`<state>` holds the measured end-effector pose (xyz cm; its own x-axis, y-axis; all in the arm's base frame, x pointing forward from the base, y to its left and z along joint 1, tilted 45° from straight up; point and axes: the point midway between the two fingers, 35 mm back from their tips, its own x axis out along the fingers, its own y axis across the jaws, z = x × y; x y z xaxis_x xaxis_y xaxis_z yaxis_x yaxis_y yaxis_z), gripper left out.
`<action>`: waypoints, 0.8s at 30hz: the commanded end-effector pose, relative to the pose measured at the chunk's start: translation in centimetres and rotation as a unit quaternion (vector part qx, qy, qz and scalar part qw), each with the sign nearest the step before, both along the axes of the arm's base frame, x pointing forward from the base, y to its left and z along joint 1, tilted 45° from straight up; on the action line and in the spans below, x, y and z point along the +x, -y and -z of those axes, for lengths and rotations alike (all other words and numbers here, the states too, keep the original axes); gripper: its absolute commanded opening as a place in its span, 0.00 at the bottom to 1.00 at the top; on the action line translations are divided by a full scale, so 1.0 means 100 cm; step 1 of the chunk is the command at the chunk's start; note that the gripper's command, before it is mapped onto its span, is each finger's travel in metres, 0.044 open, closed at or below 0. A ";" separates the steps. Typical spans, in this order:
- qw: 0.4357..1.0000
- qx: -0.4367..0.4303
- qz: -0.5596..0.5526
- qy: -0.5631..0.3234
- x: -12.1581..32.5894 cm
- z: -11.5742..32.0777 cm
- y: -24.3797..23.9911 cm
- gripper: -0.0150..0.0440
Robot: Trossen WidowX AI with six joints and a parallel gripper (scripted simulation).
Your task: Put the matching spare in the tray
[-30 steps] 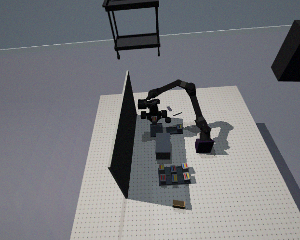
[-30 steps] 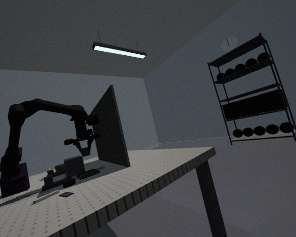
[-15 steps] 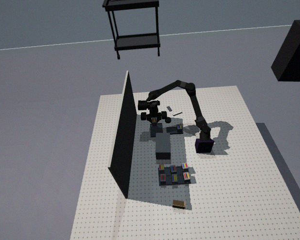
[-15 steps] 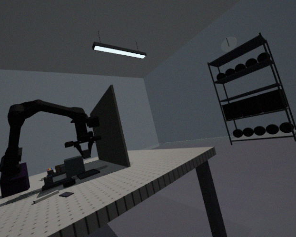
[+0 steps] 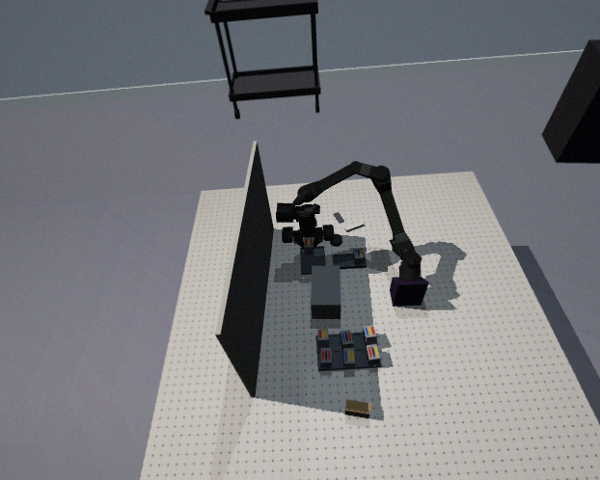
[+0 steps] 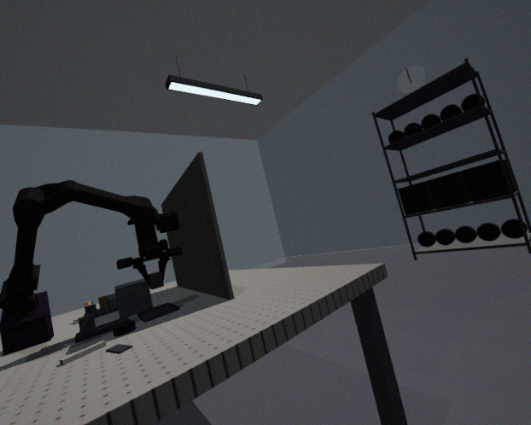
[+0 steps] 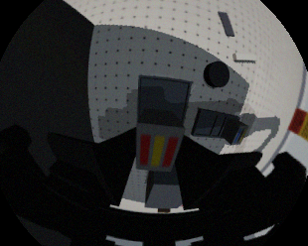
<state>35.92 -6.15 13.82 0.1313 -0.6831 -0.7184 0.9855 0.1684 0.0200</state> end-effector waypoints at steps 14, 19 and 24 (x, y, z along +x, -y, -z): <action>1.000 -0.002 0.000 -0.005 -0.001 0.012 0.011 0.25; 1.000 -0.002 0.000 -0.005 -0.001 0.015 0.015 0.25; 1.000 -0.003 0.000 -0.005 -0.001 0.018 0.018 0.25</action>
